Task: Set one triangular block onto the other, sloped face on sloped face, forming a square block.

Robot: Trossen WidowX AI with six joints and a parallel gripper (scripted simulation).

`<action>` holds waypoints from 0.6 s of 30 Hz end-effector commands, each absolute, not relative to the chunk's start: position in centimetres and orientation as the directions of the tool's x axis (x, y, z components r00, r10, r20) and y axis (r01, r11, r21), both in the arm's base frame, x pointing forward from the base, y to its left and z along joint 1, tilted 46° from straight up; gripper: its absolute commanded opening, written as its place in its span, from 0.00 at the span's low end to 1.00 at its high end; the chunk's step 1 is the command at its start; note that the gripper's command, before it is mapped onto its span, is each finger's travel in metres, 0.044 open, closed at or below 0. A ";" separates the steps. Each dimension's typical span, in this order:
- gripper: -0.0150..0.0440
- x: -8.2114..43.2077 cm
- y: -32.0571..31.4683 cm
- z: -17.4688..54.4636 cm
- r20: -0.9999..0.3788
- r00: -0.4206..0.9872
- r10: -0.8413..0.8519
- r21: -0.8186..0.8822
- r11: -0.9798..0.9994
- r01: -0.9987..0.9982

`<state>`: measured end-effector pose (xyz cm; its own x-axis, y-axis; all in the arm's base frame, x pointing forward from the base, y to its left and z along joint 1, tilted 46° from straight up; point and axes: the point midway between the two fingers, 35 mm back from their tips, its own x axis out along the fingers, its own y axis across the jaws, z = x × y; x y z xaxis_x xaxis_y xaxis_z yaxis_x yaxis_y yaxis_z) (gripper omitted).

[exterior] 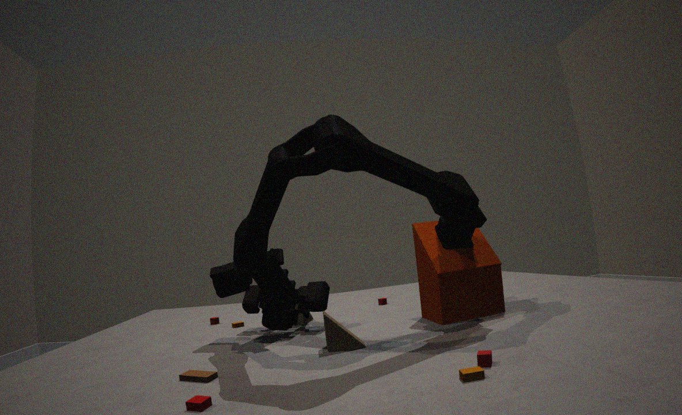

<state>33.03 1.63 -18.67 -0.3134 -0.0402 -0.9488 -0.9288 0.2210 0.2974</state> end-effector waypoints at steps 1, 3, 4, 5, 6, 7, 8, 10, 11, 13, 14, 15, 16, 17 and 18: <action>0.25 33.1 1.6 -18.5 -0.949 -0.312 -0.042 0.297 0.217 -0.930; 0.25 33.1 1.5 -18.5 -0.950 -0.311 -0.036 0.297 0.218 -0.930; 0.25 33.0 1.5 -18.5 -0.951 -0.309 -0.022 0.297 0.219 -0.929; 0.25 33.0 1.3 -18.5 -0.952 -0.305 -0.002 0.298 0.220 -0.929; 0.25 33.0 1.1 -18.5 -0.954 -0.300 0.024 0.298 0.221 -0.929; 0.25 32.9 0.9 -18.5 -0.954 -0.294 0.053 0.298 0.221 -0.929; 0.25 32.9 0.7 -18.4 -0.955 -0.287 0.081 0.298 0.222 -0.928; 0.25 32.8 0.3 -18.4 -0.953 -0.274 0.132 0.298 0.222 -0.928; 0.25 32.8 0.1 -18.4 -0.951 -0.267 0.157 0.298 0.223 -0.928; 0.25 32.7 -0.3 -18.3 -0.945 -0.254 0.206 0.298 0.223 -0.928; 0.25 32.7 -0.5 -18.3 -0.941 -0.246 0.231 0.298 0.223 -0.928; 0.25 32.7 -0.7 -18.3 -0.937 -0.239 0.255 0.298 0.223 -0.928; 0.25 32.6 -0.9 -18.3 -0.932 -0.232 0.279 0.298 0.223 -0.928; 0.25 32.6 -1.1 -18.3 -0.926 -0.224 0.304 0.298 0.223 -0.928; 0.25 32.5 -1.3 -18.3 -0.920 -0.216 0.327 0.298 0.224 -0.928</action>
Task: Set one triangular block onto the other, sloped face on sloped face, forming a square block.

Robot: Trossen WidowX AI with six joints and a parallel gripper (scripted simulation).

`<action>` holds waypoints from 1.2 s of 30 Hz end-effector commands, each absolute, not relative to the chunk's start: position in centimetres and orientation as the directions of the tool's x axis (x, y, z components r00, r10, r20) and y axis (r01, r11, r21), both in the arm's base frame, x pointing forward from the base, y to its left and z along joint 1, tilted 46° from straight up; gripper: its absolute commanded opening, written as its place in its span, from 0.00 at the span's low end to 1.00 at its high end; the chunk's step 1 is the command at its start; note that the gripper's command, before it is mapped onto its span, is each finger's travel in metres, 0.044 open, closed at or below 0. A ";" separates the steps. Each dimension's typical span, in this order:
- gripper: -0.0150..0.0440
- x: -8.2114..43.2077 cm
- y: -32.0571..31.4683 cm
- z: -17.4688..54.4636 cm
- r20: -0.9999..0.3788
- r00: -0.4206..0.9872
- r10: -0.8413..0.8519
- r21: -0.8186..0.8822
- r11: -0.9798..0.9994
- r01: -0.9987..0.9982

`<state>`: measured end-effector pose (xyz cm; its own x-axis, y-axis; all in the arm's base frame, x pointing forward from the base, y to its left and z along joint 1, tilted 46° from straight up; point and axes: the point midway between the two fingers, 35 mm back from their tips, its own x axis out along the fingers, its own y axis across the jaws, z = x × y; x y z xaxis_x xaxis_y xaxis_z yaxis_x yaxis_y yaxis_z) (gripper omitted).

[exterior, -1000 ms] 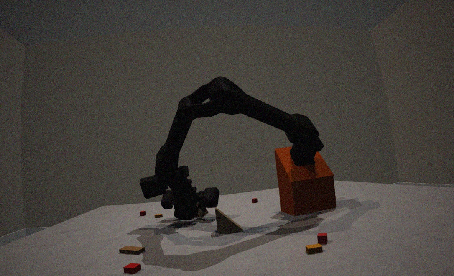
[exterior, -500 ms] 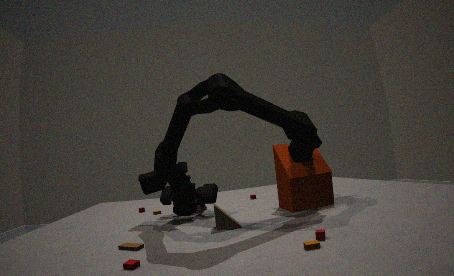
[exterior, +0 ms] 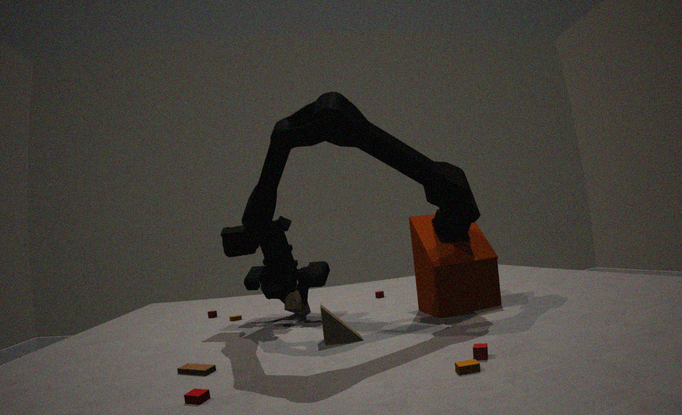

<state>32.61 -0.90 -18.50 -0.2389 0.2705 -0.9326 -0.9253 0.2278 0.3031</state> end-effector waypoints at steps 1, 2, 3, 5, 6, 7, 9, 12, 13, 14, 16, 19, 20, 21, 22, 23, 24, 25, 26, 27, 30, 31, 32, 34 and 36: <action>0.25 32.5 -1.5 -18.4 -0.913 -0.208 0.351 0.298 0.224 -0.928; 0.25 32.4 -1.7 -18.4 -0.906 -0.200 0.374 0.297 0.224 -0.928; 0.25 32.4 -1.9 -18.4 -0.897 -0.192 0.397 0.297 0.224 -0.928; 0.25 32.3 -2.3 -18.5 -0.880 -0.175 0.443 0.297 0.224 -0.928; 0.25 32.2 -2.4 -18.5 -0.870 -0.166 0.465 0.297 0.224 -0.928; 0.25 32.2 -2.6 -18.5 -0.859 -0.158 0.487 0.297 0.224 -0.928; 0.25 32.1 -3.0 -18.6 -0.837 -0.140 0.529 0.297 0.225 -0.928; 0.25 31.9 -3.6 -18.8 -0.799 -0.113 0.591 0.297 0.225 -0.928; 0.25 31.8 -3.7 -18.9 -0.785 -0.104 0.610 0.297 0.225 -0.928; 0.25 31.8 -3.9 -19.0 -0.771 -0.094 0.630 0.297 0.225 -0.928; 0.25 31.6 -4.3 -19.1 -0.741 -0.076 0.667 0.297 0.225 -0.928; 0.25 31.4 -4.8 -19.4 -0.692 -0.047 0.720 0.297 0.226 -0.928; 0.25 31.4 -4.9 -19.5 -0.675 -0.037 0.737 0.297 0.226 -0.928; 0.25 31.3 -5.1 -19.6 -0.657 -0.027 0.754 0.297 0.226 -0.928; 0.25 31.2 -5.2 -19.7 -0.638 -0.017 0.770 0.297 0.226 -0.928; 0.25 31.2 -5.4 -19.8 -0.619 -0.007 0.785 0.297 0.226 -0.928; 0.25 31.1 -5.5 -19.9 -0.600 0.002 0.800 0.297 0.226 -0.928; 0.25 31.0 -5.7 -20.1 -0.581 0.012 0.814 0.297 0.226 -0.928; 0.25 30.9 -5.8 -20.2 -0.561 0.022 0.828 0.297 0.226 -0.928; 0.25 30.9 -6.0 -20.3 -0.540 0.032 0.841 0.297 0.226 -0.928; 0.25 30.7 -6.4 -20.7 -0.477 0.061 0.877 0.297 0.226 -0.928; 0.25 30.6 -6.5 -20.8 -0.455 0.071 0.888 0.297 0.226 -0.928; 0.25 30.5 -6.6 -21.0 -0.433 0.081 0.898 0.297 0.226 -0.928; 0.25 30.4 -6.8 -21.2 -0.398 0.096 0.912 0.298 0.227 -0.927; 0.25 30.3 -7.0 -21.4 -0.392 0.102 0.914 0.298 0.231 -0.926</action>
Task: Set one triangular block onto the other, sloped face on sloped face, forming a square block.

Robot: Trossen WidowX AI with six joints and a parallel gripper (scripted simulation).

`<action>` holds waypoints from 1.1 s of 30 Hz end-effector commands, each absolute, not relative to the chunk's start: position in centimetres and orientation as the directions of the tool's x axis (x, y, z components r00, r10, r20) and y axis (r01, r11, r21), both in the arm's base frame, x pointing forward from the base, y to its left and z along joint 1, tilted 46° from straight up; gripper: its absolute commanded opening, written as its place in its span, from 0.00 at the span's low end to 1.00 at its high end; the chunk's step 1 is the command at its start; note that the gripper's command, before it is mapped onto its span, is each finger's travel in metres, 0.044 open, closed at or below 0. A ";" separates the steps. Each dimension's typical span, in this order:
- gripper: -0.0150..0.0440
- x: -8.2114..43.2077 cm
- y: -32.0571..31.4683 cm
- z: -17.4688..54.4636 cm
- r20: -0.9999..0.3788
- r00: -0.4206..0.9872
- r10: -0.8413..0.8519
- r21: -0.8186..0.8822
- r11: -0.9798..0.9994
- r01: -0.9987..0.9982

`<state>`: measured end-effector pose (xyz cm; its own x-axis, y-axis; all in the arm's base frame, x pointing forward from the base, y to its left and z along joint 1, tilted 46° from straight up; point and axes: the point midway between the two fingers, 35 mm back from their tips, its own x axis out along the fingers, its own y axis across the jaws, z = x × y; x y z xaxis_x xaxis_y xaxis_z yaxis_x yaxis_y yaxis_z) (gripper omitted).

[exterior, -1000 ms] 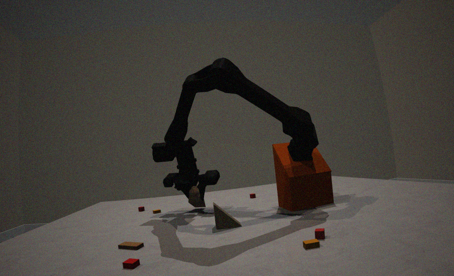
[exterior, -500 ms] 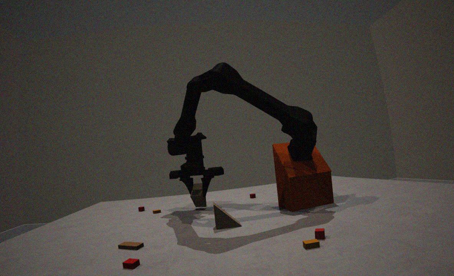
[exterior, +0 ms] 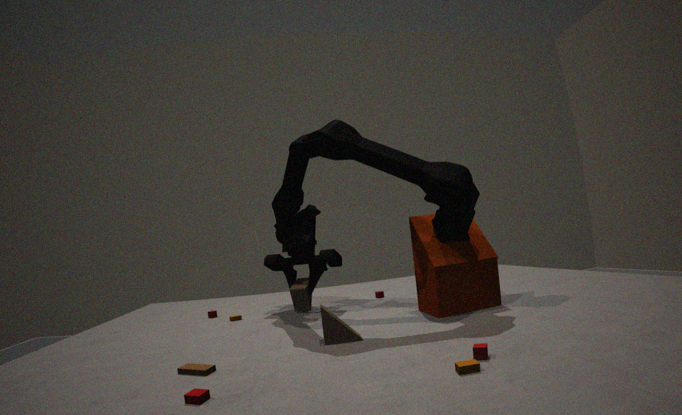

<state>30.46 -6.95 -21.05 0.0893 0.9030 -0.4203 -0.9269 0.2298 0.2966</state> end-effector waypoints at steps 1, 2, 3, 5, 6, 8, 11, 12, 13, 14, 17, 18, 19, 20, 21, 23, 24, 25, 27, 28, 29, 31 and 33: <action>0.30 30.5 -6.9 -21.1 -0.420 0.089 0.903 0.297 0.230 -0.927; 0.34 30.5 -6.9 -21.1 -0.420 0.089 0.903 0.297 0.230 -0.927; 0.39 30.5 -6.9 -21.1 -0.420 0.089 0.903 0.297 0.230 -0.927; 0.48 30.5 -6.9 -21.1 -0.420 0.089 0.903 0.297 0.230 -0.927; 0.52 30.5 -6.9 -21.1 -0.420 0.089 0.903 0.297 0.230 -0.927; 0.61 30.5 -6.9 -21.1 -0.420 0.089 0.903 0.297 0.230 -0.927; 0.74 30.5 -6.9 -21.1 -0.420 0.089 0.903 0.297 0.230 -0.927; 0.79 30.5 -6.9 -21.1 -0.420 0.089 0.903 0.297 0.230 -0.927; 0.83 30.5 -6.9 -21.1 -0.420 0.089 0.903 0.297 0.230 -0.927; 0.88 30.5 -6.9 -21.1 -0.420 0.089 0.903 0.297 0.230 -0.927; 1.00 30.5 -6.9 -21.1 -0.420 0.089 0.903 0.297 0.230 -0.927; 1.00 30.5 -6.9 -21.1 -0.420 0.089 0.903 0.297 0.230 -0.927; 1.00 30.5 -6.9 -21.1 -0.420 0.089 0.903 0.297 0.230 -0.927; 1.00 30.5 -6.9 -21.1 -0.420 0.089 0.903 0.297 0.230 -0.927; 1.00 30.5 -6.9 -21.1 -0.420 0.089 0.903 0.297 0.230 -0.927; 1.00 30.5 -6.9 -21.1 -0.420 0.089 0.903 0.297 0.230 -0.927; 1.00 30.5 -7.1 -20.9 -0.421 0.089 0.903 0.297 0.230 -0.927; 1.00 30.6 -7.7 -20.4 -0.421 0.090 0.902 0.296 0.230 -0.927; 1.00 31.0 -9.7 -18.7 -0.423 0.090 0.901 0.296 0.232 -0.927; 1.00 31.1 -10.9 -17.4 -0.424 0.090 0.901 0.296 0.232 -0.927; 1.00 31.1 -12.3 -16.1 -0.423 0.090 0.901 0.295 0.231 -0.927; 1.00 31.0 -13.9 -14.3 -0.422 0.090 0.902 0.295 0.230 -0.927; 1.00 31.0 -14.1 -14.0 -0.421 0.090 0.902 0.295 0.230 -0.927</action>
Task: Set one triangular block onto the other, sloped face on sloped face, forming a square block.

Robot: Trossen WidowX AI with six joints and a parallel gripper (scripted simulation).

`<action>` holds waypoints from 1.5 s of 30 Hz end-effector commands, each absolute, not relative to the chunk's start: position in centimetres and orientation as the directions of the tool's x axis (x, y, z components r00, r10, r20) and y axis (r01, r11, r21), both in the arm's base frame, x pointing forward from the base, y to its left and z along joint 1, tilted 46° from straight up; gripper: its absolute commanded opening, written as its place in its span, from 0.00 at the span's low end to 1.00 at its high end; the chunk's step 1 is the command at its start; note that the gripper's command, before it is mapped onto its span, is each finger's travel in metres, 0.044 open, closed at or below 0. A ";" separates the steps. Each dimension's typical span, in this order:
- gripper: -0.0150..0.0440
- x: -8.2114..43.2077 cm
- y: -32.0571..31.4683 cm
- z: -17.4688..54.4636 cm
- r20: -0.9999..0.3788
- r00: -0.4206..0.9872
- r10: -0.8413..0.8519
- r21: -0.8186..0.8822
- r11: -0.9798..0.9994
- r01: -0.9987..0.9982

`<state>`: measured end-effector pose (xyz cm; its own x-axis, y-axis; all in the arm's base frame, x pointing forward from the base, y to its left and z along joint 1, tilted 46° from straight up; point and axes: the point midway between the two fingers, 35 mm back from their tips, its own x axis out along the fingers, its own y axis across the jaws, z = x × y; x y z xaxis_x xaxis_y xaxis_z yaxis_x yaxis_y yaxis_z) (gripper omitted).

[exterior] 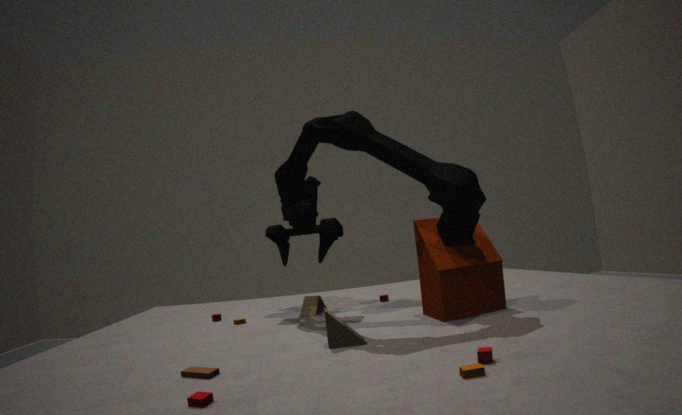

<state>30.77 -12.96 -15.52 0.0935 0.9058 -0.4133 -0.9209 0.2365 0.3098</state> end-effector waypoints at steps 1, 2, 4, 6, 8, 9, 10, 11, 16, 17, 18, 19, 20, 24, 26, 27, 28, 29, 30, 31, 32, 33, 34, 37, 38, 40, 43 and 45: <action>1.00 31.0 -14.1 -14.0 -0.421 0.090 0.902 0.295 0.230 -0.927; 1.00 31.0 -14.0 -14.2 -0.421 0.094 0.902 0.295 0.234 -0.926; 1.00 31.1 -13.6 -14.5 -0.461 0.063 0.885 0.307 0.225 -0.924; 1.00 31.1 -11.7 -14.9 -0.557 -0.078 0.827 0.365 0.159 -0.917; 1.00 31.1 -9.9 -15.3 -0.660 -0.207 0.723 0.415 0.121 -0.902; 1.00 31.2 -9.1 -15.5 -0.708 -0.258 0.657 0.433 0.115 -0.894; 1.00 31.3 -8.4 -15.6 -0.754 -0.300 0.585 0.443 0.116 -0.889; 1.00 31.4 -7.8 -15.7 -0.796 -0.331 0.507 0.447 0.125 -0.886; 1.00 32.8 -5.0 -15.0 -0.940 -0.329 0.095 0.342 0.214 -0.915; 1.00 33.0 -4.7 -14.9 -0.947 -0.315 0.054 0.319 0.224 -0.921; 1.00 33.0 -4.6 -14.8 -0.950 -0.311 0.040 0.311 0.227 -0.923; 1.00 33.0 -4.6 -14.8 -0.950 -0.311 0.040 0.311 0.227 -0.923; 1.00 33.0 -4.6 -14.8 -0.950 -0.311 0.040 0.311 0.227 -0.923; 1.00 33.0 -4.6 -14.8 -0.950 -0.311 0.040 0.311 0.227 -0.923; 1.00 32.9 -4.6 -15.5 -0.950 -0.311 0.040 0.311 0.227 -0.923; 1.00 32.7 -4.5 -16.3 -0.950 -0.311 0.040 0.311 0.227 -0.923; 1.00 32.5 -4.5 -17.2 -0.950 -0.311 0.040 0.311 0.227 -0.923; 1.00 32.2 -4.5 -18.2 -0.950 -0.311 0.040 0.311 0.227 -0.923; 1.00 31.9 -4.4 -19.2 -0.950 -0.311 0.040 0.312 0.227 -0.923; 1.00 31.6 -4.3 -20.1 -0.950 -0.311 0.040 0.312 0.227 -0.923; 1.00 31.3 -4.3 -21.0 -0.950 -0.311 0.040 0.312 0.227 -0.923; 1.00 30.9 -4.2 -22.0 -0.950 -0.311 0.040 0.312 0.227 -0.923; 1.00 30.5 -4.2 -22.9 -0.949 -0.311 0.040 0.312 0.227 -0.922; 1.00 29.9 -4.1 -24.2 -0.949 -0.311 0.040 0.312 0.227 -0.922; 1.00 29.9 -4.1 -24.2 -0.949 -0.311 0.040 0.312 0.227 -0.922; 1.00 29.9 -4.1 -24.2 -0.949 -0.311 0.040 0.312 0.227 -0.922; 1.00 29.9 -4.2 -24.3 -0.949 -0.311 0.040 0.312 0.227 -0.922; 1.00 29.9 -4.2 -24.3 -0.949 -0.311 0.040 0.312 0.227 -0.922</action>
<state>30.01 -4.14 -24.15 -0.3080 0.0438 -0.9504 -0.9236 0.2257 0.3097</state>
